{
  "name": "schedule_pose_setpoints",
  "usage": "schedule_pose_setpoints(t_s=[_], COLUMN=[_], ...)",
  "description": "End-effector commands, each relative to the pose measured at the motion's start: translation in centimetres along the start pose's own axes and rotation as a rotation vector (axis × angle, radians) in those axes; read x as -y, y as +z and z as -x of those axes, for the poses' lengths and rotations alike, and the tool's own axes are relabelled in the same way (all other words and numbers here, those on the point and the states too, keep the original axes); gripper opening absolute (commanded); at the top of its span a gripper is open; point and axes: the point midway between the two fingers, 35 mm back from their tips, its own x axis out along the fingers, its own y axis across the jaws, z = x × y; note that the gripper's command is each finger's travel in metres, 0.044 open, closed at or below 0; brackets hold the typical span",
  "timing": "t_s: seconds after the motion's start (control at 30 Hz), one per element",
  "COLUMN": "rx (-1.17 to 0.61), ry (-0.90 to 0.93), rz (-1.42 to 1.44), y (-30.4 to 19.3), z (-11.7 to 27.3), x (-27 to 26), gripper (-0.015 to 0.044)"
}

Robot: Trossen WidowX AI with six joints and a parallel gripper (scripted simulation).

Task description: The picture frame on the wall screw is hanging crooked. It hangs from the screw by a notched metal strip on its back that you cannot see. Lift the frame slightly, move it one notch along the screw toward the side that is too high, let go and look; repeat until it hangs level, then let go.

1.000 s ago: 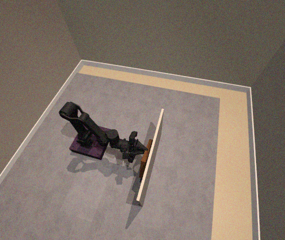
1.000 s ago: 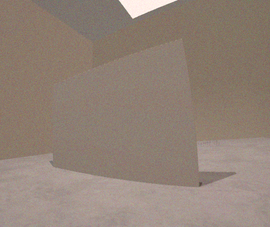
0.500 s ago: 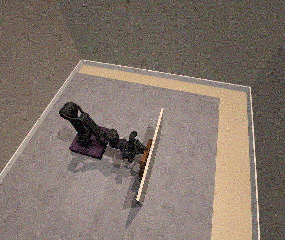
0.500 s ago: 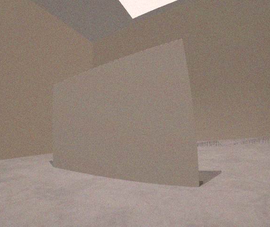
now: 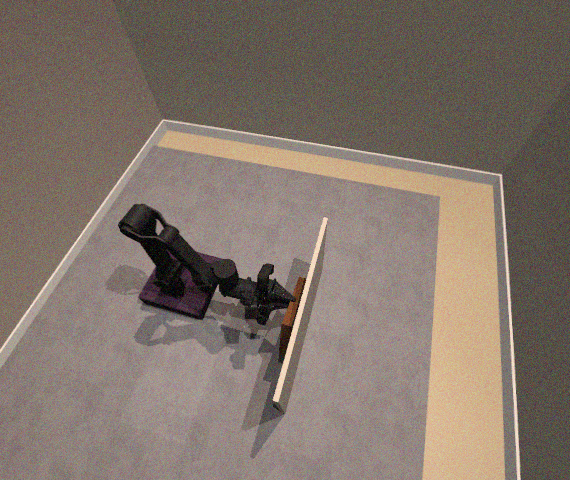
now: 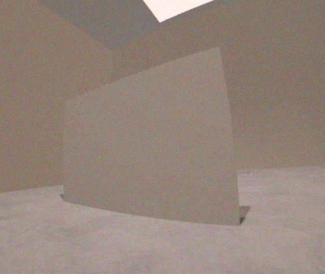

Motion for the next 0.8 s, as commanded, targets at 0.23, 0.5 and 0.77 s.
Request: schedule_pose_setpoints(t_s=[0.23,0.5,0.77], rx=[0.0,0.0,-0.001], ry=[-0.001,-0.001,-0.001], rz=[-0.056,-0.098,-0.14], y=[0.04,0.05,0.06], z=[0.0,0.0,0.01], x=[-0.06,-0.11,-0.16], gripper=[0.0,0.0,0.0])
